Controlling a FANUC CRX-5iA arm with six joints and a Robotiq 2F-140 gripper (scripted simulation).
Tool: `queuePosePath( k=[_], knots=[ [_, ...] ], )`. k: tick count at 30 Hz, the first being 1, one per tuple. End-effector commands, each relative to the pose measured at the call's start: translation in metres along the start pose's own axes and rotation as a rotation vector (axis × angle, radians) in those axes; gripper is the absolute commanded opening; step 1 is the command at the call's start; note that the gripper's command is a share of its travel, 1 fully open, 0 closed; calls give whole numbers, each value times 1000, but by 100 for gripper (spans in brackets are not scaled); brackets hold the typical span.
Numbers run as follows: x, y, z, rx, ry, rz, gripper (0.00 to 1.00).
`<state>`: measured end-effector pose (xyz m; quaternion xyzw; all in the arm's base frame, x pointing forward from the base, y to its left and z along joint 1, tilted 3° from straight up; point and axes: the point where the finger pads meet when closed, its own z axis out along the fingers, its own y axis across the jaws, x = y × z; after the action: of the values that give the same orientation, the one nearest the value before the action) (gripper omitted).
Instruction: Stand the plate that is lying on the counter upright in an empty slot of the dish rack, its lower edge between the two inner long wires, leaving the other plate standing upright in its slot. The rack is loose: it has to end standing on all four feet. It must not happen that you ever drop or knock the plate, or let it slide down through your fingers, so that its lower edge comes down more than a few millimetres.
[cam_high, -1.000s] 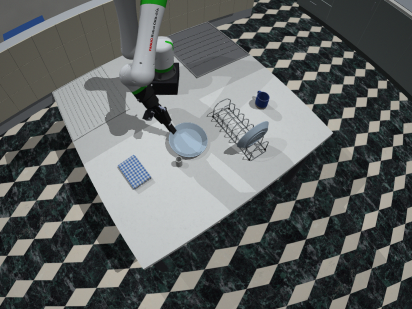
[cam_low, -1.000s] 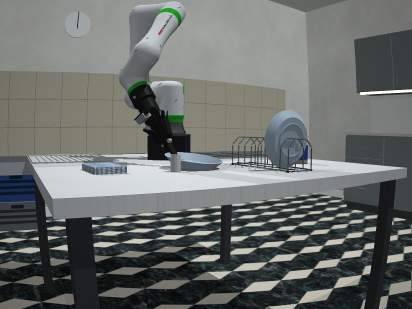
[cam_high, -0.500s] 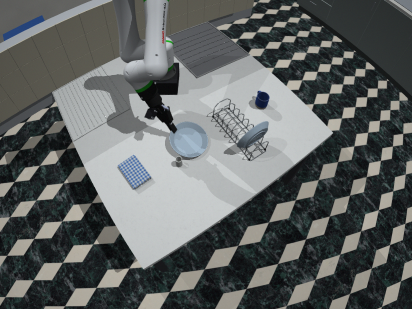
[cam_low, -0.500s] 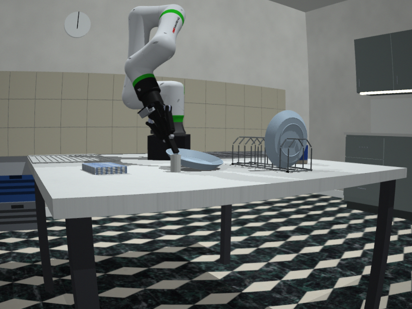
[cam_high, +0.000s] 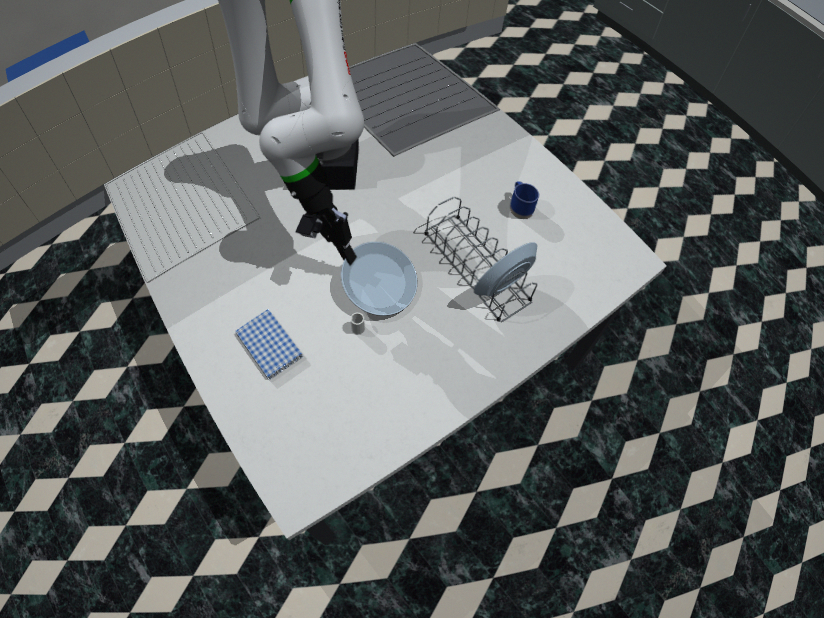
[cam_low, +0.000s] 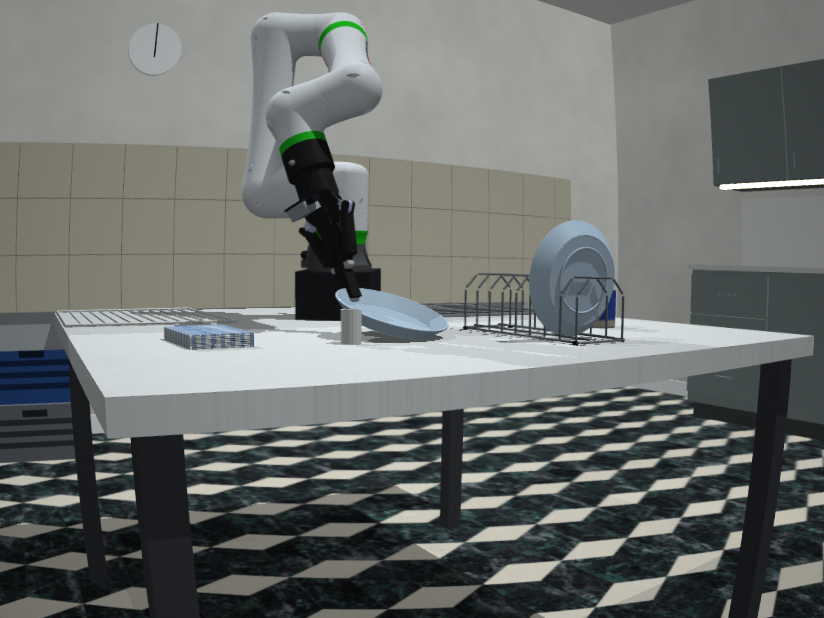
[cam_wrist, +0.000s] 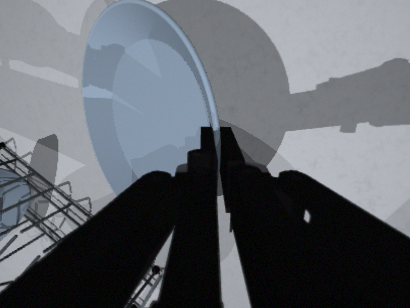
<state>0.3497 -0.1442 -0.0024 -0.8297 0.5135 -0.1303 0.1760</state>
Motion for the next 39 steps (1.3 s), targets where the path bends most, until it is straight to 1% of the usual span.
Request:
queuePosePath(
  k=[1,9,11,15,23,26,28,33,39],
  knots=[
    [0,-7,-4,-56,5,2,10],
    [0,-22,-12,-155,5,2,10],
    [0,-22,-12,-155,5,2,10],
    [0,-32,-17,-214,4,2,10],
    [0,-58,-30,-353,4,3,10],
    [0,-66,-33,-397,4,3,10],
    [0,-66,-33,-397,4,3,10],
    [0,-78,-37,-456,4,3,10],
    [0,-88,-40,-507,4,3,10]
  ],
)
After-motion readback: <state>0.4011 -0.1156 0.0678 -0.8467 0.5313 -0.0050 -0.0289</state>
